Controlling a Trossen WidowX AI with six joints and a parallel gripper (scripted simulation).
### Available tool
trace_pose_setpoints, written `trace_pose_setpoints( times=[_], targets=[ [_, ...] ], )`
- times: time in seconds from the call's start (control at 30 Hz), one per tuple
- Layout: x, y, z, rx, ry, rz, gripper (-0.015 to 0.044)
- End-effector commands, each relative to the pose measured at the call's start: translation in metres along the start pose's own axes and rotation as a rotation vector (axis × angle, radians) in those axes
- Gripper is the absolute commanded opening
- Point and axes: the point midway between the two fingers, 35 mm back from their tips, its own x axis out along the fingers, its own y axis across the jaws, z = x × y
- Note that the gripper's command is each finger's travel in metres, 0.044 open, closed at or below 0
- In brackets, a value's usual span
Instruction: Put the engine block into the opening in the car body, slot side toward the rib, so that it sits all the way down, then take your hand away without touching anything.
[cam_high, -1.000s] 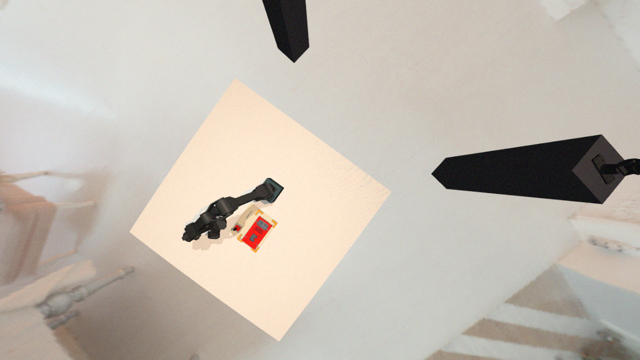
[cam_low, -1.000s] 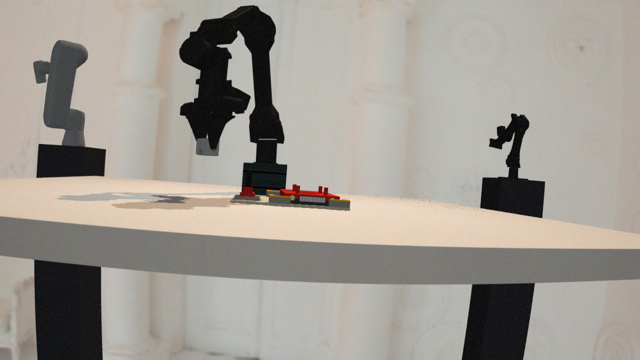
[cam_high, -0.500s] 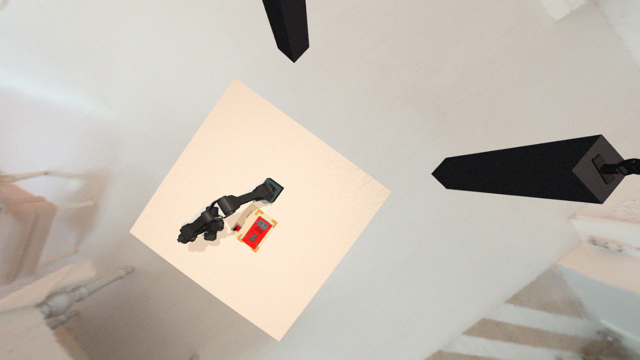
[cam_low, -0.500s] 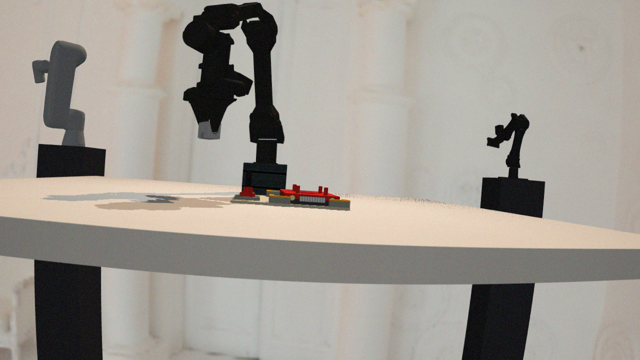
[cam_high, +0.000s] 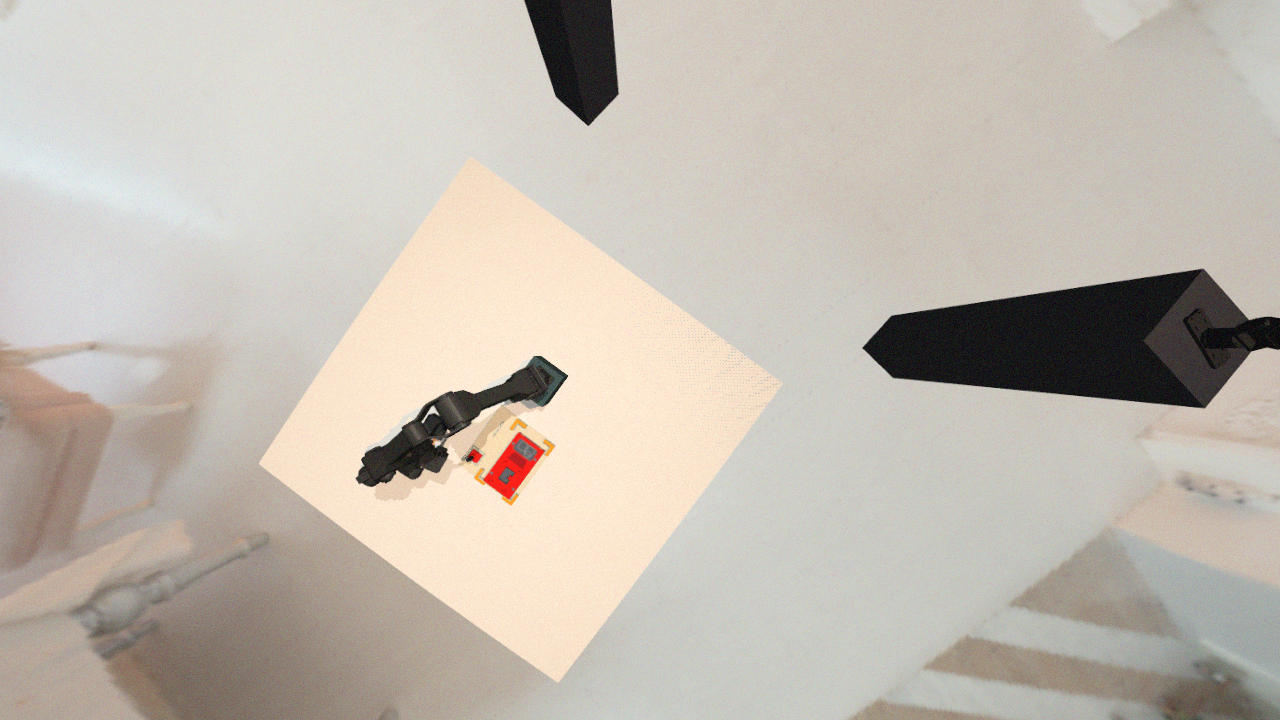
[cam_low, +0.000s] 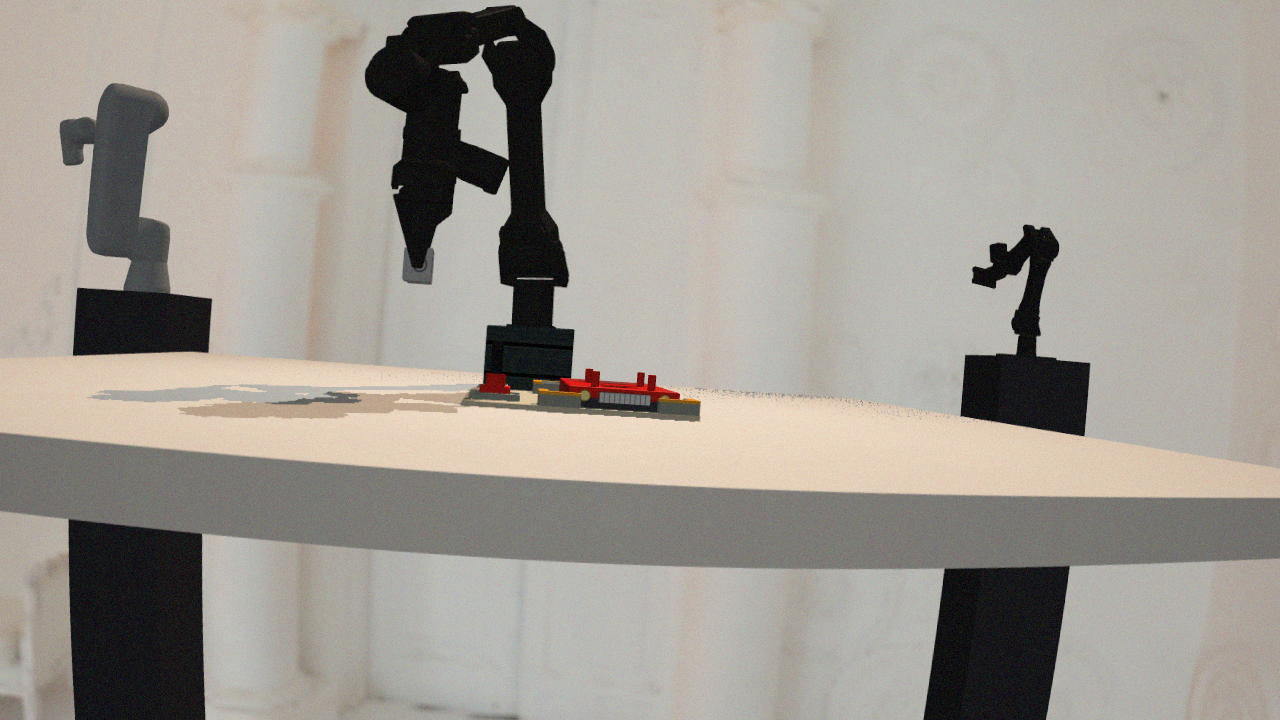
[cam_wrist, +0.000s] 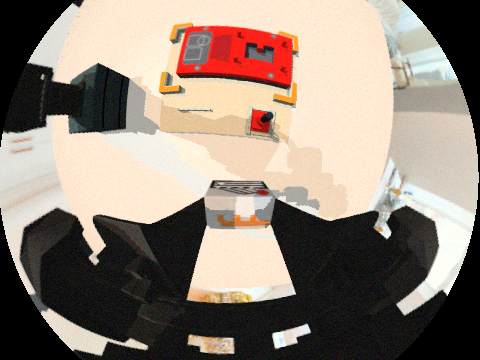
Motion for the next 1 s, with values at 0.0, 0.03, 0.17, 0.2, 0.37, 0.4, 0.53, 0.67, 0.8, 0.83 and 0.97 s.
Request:
trace_pose_setpoints(
  times=[0.0, 0.03, 0.17, 0.2, 0.37, 0.4, 0.53, 0.67, 0.8, 0.83, 0.97],
  targets=[
    [0.0015, -0.0001, -0.0004, 0.122, 0.002, 0.001, 0.0],
    [0.0016, -0.0001, -0.0004, 0.157, 0.002, 0.001, 0.0],
    [0.0021, -0.0001, -0.0004, 0.295, 0.002, 0.001, 0.0],
    [0.0023, -0.0001, -0.0004, 0.33, 0.002, 0.001, 0.0],
    [0.0029, -0.0001, -0.0004, 0.504, 0.002, 0.001, 0.0],
    [0.0031, -0.0001, -0.0004, 0.538, 0.002, 0.001, 0.0],
    [0.0036, -0.0001, -0.0004, 0.677, 0.002, 0.0, 0.0],
    [0.0042, -0.0001, -0.0004, 0.816, 0.002, 0.0, 0.0],
    [0.0047, -0.0001, -0.0004, 0.954, 0.002, 0.0, 0.0],
    [0.0048, -0.0001, -0.0004, 0.989, 0.002, 0.0, 0.0],
    [0.0054, -0.0001, -0.0004, 1.128, 0.002, 0.0, 0.0]
  ],
)
